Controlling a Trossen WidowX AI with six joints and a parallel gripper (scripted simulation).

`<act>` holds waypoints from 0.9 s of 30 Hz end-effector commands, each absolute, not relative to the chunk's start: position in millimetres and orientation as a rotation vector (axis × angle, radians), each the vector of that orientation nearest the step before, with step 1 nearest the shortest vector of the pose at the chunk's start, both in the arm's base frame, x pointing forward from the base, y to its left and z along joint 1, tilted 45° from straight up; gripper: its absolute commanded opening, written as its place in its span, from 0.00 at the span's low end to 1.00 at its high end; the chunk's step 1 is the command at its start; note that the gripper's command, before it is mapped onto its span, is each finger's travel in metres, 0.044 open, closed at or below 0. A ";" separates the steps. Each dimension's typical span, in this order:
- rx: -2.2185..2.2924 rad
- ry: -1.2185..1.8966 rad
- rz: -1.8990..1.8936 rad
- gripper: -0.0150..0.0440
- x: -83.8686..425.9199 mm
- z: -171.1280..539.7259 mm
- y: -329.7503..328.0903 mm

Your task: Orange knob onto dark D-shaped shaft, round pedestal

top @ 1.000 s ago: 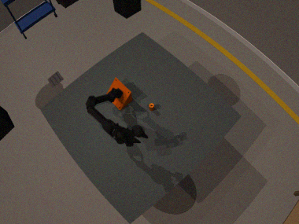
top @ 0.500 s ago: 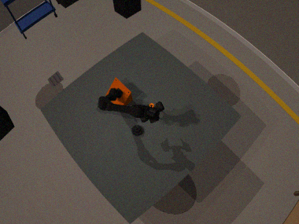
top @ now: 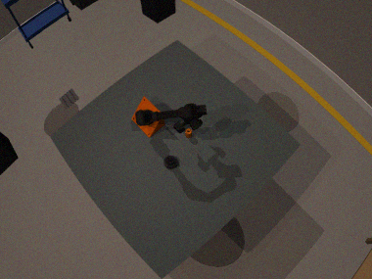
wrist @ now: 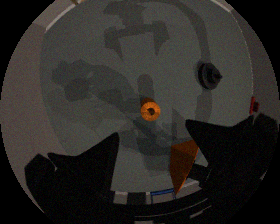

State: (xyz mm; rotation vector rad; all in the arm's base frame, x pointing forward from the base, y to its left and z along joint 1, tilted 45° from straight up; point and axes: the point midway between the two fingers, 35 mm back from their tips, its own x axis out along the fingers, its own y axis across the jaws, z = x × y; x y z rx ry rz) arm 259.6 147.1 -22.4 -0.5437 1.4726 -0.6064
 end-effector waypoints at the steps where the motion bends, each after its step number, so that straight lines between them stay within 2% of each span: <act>1: -0.567 1.467 -0.625 1.00 257.3 -23.4 144.4; 6: -0.567 1.467 -0.626 1.00 257.9 -47.1 121.2; 27: -0.567 1.466 -0.626 1.00 260.6 -68.1 98.3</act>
